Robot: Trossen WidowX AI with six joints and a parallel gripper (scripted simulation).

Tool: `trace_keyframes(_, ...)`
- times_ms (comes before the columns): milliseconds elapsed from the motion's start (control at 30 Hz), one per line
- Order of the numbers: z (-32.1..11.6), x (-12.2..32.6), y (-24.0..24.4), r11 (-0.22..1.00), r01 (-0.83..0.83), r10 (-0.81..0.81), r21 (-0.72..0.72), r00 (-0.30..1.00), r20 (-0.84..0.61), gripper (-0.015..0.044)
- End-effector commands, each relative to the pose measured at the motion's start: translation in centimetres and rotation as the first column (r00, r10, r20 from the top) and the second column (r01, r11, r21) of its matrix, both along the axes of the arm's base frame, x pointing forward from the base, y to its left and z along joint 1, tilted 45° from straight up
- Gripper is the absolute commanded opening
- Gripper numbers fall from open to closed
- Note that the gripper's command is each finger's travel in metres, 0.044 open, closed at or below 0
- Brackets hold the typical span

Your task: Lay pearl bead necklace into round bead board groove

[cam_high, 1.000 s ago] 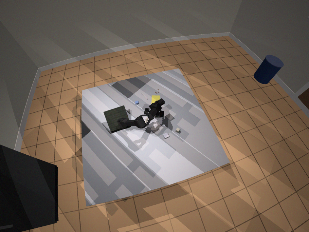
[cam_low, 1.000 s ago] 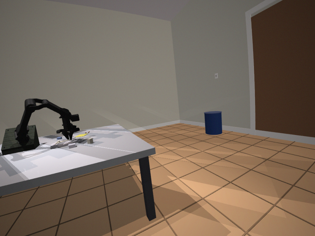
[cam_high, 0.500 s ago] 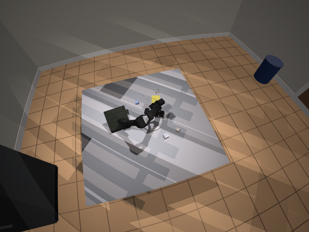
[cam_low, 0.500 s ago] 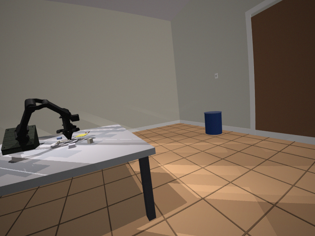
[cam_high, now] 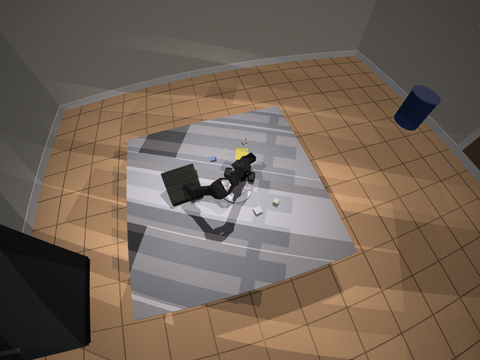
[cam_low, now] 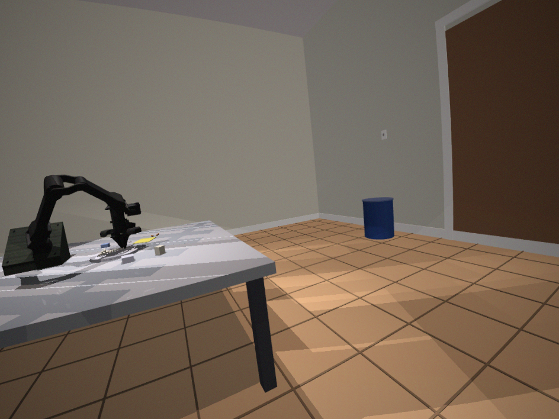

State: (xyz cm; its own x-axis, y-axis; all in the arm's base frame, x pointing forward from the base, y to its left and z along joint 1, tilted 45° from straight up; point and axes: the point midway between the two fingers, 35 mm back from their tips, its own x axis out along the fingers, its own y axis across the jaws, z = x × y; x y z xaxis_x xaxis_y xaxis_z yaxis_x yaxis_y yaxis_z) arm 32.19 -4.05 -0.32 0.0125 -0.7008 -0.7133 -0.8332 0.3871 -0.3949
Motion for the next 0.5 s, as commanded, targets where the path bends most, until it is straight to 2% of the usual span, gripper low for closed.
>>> trace_keyframes(0,0.04,0.02,0.04,1.000,0.000,0.000,0.000,1.000,0.001,0.0000)
trace_keyframes(467,0.38,0.00,0.47,1.000,-0.008,0.008,-0.005,1.000,-0.003,0.0000)
